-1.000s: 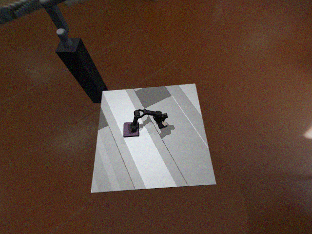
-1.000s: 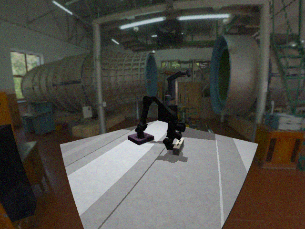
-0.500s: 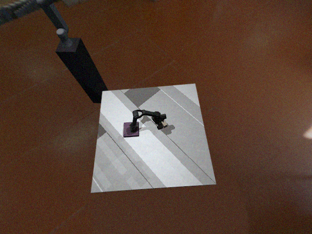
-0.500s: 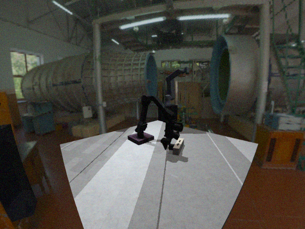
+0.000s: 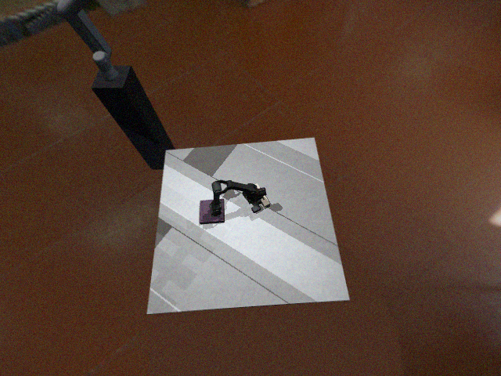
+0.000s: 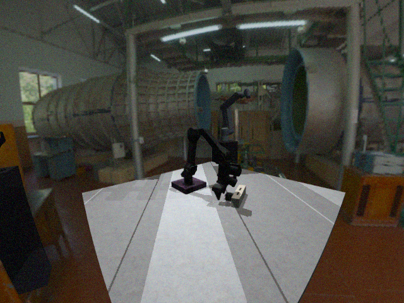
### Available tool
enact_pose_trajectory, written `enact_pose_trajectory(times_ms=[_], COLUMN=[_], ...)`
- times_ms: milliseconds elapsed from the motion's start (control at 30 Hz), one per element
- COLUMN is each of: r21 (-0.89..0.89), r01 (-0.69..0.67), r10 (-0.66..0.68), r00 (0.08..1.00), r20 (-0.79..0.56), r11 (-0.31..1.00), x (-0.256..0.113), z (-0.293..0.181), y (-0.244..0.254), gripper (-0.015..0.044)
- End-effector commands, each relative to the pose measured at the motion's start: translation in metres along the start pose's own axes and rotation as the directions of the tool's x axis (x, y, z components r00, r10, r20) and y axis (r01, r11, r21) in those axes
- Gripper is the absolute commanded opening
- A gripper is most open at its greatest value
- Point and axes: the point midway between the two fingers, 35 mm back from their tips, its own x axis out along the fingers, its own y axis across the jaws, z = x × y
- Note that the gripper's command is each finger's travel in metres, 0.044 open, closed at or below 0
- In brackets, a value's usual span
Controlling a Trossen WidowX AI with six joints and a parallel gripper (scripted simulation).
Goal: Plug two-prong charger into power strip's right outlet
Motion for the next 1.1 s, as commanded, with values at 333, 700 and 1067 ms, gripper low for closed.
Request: enact_pose_trajectory(times_ms=[333,700,1067], r21=[0.001,-0.003,-0.004], r01=[-0.002,-0.009,-0.008], r10=[0.002,0.009,0.009], r00=[1.0,0.828,0.822], r20=[0.009,0.561,0.569], r11=[1.0,1.0,1.0], x=[0.0,-0.075,-0.076], z=[-0.011,0.002,0.002], y=[0.0,0.001,0.001], gripper=[0.044,0.044,0.044])
